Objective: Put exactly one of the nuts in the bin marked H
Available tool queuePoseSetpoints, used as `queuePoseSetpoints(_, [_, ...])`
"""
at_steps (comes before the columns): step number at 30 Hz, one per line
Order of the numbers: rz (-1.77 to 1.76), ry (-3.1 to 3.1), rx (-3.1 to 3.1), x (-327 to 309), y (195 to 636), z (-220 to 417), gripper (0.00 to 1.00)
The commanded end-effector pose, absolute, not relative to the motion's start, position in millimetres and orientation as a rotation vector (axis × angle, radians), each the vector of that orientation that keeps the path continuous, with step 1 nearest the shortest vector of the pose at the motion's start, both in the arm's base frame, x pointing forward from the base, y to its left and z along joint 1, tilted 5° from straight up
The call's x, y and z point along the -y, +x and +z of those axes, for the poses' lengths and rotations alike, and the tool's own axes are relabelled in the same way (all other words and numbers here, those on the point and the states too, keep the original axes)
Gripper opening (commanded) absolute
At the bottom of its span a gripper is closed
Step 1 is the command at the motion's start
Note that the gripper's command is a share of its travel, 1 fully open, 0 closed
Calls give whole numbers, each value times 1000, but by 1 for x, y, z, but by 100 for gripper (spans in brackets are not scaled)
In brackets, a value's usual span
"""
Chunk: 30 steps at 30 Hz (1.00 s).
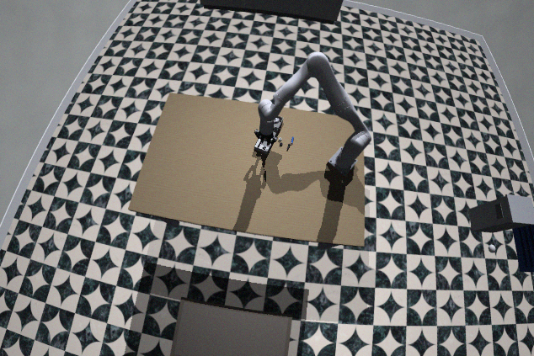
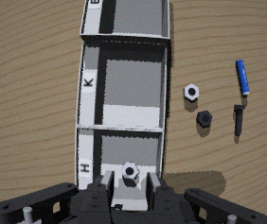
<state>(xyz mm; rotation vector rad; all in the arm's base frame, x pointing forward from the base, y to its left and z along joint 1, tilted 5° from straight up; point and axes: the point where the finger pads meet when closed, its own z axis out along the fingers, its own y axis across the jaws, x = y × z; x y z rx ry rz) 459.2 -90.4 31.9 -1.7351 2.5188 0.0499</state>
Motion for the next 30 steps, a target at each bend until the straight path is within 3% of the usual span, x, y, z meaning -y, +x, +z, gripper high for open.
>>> queuePoseSetpoints(1, [31,-1727,-2518,95,461,48,31])
queuePoseSetpoints(15, [31,-1727,-2518,96,461,53,31])
queuePoseSetpoints(16, [31,-1727,-2518,96,461,57,100])
queuePoseSetpoints(30, [31,-1727,-2519,100,458,108,100])
